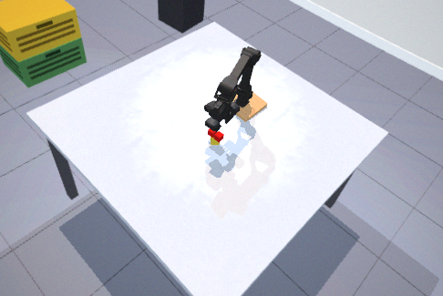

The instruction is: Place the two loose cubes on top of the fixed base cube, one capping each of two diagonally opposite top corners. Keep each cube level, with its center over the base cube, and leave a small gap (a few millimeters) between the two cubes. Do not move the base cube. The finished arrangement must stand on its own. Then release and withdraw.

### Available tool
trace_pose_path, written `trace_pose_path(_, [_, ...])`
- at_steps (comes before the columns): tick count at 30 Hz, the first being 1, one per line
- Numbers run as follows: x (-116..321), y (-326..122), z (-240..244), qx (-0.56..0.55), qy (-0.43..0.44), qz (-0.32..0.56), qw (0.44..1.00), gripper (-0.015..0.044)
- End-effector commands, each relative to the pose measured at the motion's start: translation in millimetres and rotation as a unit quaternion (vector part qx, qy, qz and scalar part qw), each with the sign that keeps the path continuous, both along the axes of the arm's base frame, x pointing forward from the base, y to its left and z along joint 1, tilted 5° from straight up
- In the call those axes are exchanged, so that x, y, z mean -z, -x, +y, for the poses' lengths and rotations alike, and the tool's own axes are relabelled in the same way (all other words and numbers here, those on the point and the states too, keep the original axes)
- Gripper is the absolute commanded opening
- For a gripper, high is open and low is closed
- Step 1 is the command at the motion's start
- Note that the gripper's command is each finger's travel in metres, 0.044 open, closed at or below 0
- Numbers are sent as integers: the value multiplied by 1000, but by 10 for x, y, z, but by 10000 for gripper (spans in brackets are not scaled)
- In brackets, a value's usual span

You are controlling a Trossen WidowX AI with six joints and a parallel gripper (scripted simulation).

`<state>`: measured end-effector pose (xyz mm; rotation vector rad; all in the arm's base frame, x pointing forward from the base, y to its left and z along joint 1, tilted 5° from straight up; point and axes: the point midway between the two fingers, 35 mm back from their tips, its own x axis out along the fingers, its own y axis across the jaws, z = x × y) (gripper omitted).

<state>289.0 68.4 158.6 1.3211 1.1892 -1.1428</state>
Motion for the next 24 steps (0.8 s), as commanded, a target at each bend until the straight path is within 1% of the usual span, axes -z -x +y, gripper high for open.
trace_pose_path(1, [-19, 66, 281, -3, -1, 1, 1000, 400])
trace_pose_path(5, [-58, 268, 796, -3, -4, 2, 1000, 400])
trace_pose_path(7, [-70, 353, 952, -3, -6, 2, 1000, 400])
trace_pose_path(24, [-72, 364, 971, -3, -6, 2, 1000, 400])
